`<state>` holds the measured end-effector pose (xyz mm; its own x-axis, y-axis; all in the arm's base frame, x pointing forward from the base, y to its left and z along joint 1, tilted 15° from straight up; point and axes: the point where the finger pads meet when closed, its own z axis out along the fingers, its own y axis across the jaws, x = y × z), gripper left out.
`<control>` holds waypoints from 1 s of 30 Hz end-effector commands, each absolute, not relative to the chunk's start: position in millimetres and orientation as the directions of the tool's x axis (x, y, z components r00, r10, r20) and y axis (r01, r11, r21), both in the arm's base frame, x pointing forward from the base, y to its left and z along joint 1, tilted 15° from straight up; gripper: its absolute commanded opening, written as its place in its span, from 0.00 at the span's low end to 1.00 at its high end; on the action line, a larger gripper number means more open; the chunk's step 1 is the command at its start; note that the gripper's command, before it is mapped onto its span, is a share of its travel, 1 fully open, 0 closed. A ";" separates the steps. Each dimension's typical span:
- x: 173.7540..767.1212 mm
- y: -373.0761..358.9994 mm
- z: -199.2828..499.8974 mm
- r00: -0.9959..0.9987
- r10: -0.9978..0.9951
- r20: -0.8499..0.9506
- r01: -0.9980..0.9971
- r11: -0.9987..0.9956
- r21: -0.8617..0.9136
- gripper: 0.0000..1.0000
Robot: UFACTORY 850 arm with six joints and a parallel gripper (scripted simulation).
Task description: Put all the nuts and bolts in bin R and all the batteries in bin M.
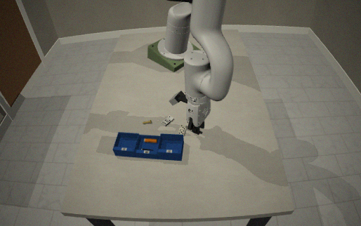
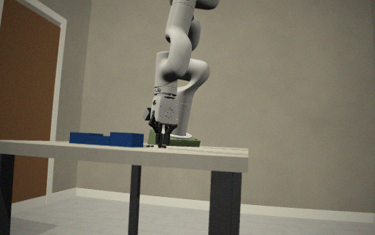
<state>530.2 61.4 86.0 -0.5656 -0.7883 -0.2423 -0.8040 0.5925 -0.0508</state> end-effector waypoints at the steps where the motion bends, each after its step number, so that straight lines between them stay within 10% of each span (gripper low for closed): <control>1: 531.4 62.2 81.4 -0.564 -0.787 -0.248 -0.804 0.593 -0.053 0.29; 21: 532.2 63.2 74.9 -0.564 -0.787 -0.248 -0.804 0.593 -0.053 0.29; 22: 532.2 63.2 74.9 -0.564 -0.787 -0.248 -0.804 0.593 -0.053 0.00; 30: 532.2 63.2 74.8 -0.564 -0.787 -0.248 -0.804 0.593 -0.053 0.00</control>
<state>531.5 63.2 74.2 -0.5646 -0.7876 -0.2466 -0.8039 0.5925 -0.0518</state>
